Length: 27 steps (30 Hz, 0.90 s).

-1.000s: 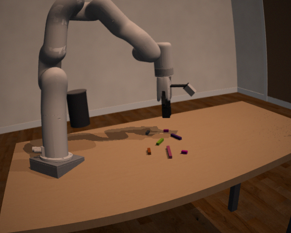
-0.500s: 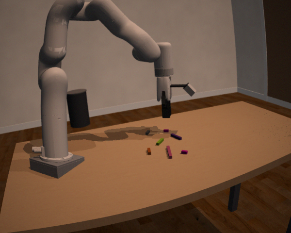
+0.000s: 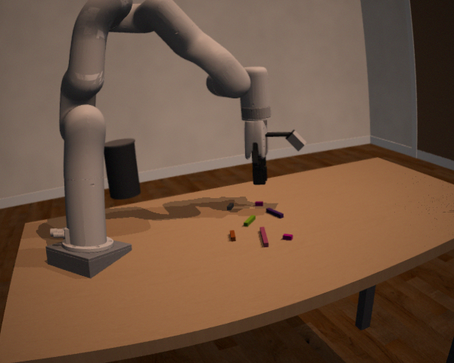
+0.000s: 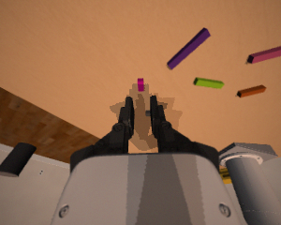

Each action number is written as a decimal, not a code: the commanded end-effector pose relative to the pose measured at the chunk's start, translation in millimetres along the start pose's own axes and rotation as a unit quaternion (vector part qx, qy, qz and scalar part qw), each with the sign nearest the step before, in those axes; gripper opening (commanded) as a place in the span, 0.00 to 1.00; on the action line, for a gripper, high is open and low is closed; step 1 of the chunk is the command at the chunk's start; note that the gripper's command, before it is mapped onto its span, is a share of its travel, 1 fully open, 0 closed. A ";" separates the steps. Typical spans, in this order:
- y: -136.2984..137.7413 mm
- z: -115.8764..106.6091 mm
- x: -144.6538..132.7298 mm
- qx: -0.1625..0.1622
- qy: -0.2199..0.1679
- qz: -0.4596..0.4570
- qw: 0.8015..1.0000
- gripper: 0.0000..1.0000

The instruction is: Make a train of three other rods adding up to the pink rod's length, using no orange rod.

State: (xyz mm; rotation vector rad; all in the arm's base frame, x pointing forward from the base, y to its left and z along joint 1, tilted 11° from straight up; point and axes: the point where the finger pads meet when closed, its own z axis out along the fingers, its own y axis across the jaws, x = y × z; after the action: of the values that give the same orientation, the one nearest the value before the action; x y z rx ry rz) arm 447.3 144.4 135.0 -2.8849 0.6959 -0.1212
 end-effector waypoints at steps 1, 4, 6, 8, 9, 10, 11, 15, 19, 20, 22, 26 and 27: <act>-1.1 -0.2 1.1 0.001 0.002 0.000 1.000 0.24; -1.1 2.4 1.1 0.001 0.002 0.000 1.000 0.24; -1.1 4.5 1.1 0.001 0.002 0.000 1.000 0.24; -1.1 6.9 1.1 0.001 0.002 0.000 1.000 0.24; -1.1 8.2 1.1 0.001 0.002 0.000 1.000 0.24; -1.2 9.6 1.1 0.001 0.002 0.000 1.000 0.24; -1.2 11.0 1.1 0.001 0.002 0.000 1.000 0.24; -1.2 17.1 1.1 0.001 0.002 0.000 1.000 0.24; -1.2 20.3 1.1 0.001 0.002 0.000 1.000 0.24; -1.2 21.9 1.1 0.001 0.002 0.000 1.000 0.24; -1.2 25.2 1.1 0.001 0.002 0.000 1.000 0.24; -1.3 31.5 1.1 0.001 0.002 0.000 1.000 0.24; -1.3 33.0 1.1 0.001 0.002 0.000 1.000 0.24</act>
State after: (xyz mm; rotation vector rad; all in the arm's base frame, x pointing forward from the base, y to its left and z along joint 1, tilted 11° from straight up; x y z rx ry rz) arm 450.7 148.7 106.3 -2.8851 0.6960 -0.1213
